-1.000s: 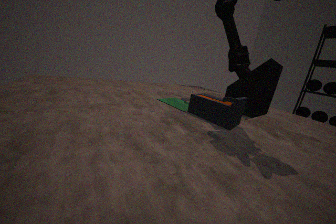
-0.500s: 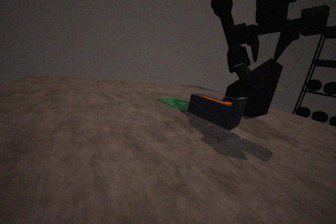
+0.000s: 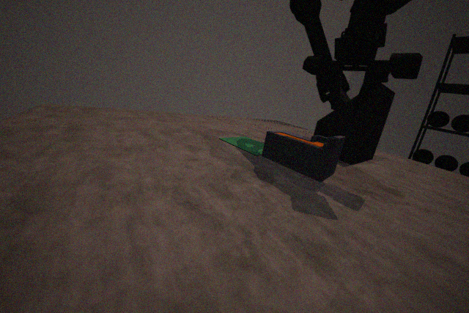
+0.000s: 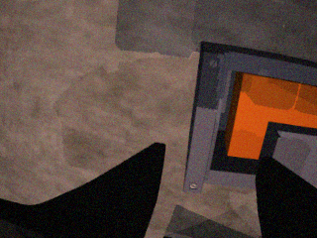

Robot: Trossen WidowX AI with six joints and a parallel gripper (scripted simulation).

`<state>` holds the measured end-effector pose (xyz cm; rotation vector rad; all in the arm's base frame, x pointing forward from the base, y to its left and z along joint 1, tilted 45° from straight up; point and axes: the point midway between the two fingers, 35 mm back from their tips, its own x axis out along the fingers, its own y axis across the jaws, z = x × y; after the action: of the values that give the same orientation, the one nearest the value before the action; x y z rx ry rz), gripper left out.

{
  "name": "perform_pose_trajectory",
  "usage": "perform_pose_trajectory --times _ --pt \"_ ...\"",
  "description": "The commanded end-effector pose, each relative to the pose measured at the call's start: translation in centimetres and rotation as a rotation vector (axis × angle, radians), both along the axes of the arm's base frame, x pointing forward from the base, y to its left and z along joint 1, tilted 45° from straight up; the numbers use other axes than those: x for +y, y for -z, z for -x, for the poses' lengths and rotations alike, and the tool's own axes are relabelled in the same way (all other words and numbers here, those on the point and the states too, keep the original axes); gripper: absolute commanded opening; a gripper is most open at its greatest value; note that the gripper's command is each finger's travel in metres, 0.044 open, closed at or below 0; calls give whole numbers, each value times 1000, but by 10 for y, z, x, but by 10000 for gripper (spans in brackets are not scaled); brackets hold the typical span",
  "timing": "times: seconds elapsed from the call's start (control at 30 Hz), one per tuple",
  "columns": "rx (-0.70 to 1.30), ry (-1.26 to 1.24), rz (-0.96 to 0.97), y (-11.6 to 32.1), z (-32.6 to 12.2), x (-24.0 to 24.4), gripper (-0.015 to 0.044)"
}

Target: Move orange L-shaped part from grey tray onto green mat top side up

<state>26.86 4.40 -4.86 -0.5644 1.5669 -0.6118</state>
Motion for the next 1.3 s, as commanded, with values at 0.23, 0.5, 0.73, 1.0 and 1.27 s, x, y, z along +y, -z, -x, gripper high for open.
perform_pose_trajectory --times 0.23,0.5,0.73,1.0,1.27 --pt "29 9 22 49 14 -51 180" --pt "29 9 22 49 14 -52 180" --pt "29 9 21 56 14 -58 180" --pt "29 9 22 65 16 -67 180" --pt "29 9 24 74 18 -76 180"
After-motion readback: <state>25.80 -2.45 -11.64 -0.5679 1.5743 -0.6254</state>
